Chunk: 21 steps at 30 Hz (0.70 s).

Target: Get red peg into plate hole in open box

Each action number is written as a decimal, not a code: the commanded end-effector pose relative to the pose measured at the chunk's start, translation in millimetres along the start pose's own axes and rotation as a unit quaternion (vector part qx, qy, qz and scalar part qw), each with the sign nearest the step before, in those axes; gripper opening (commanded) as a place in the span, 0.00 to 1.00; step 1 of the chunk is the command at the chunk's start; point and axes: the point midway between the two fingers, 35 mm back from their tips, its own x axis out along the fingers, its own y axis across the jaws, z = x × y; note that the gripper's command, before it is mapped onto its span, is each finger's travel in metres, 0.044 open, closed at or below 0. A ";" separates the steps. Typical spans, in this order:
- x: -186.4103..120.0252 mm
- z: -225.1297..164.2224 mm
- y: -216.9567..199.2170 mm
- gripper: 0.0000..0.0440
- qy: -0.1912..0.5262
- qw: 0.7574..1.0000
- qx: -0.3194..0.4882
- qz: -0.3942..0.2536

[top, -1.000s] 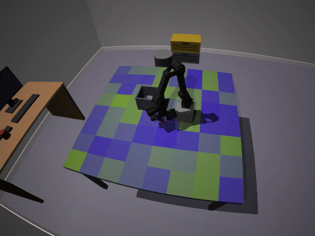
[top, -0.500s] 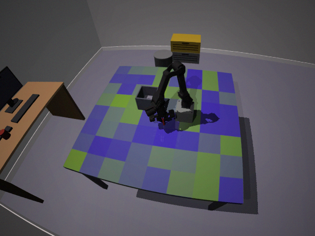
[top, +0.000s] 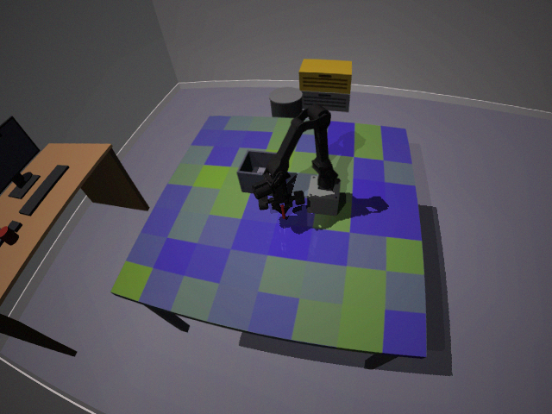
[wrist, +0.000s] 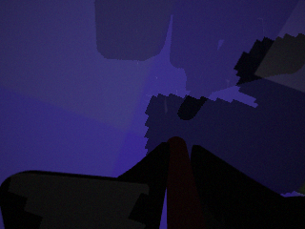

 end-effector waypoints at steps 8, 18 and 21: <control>-28.5 -5.7 19.2 0.00 0.024 0.999 0.009 0.042; -64.0 -5.5 41.9 0.00 0.038 0.995 0.002 0.089; -76.0 -3.0 49.2 0.00 0.038 0.994 -0.001 0.105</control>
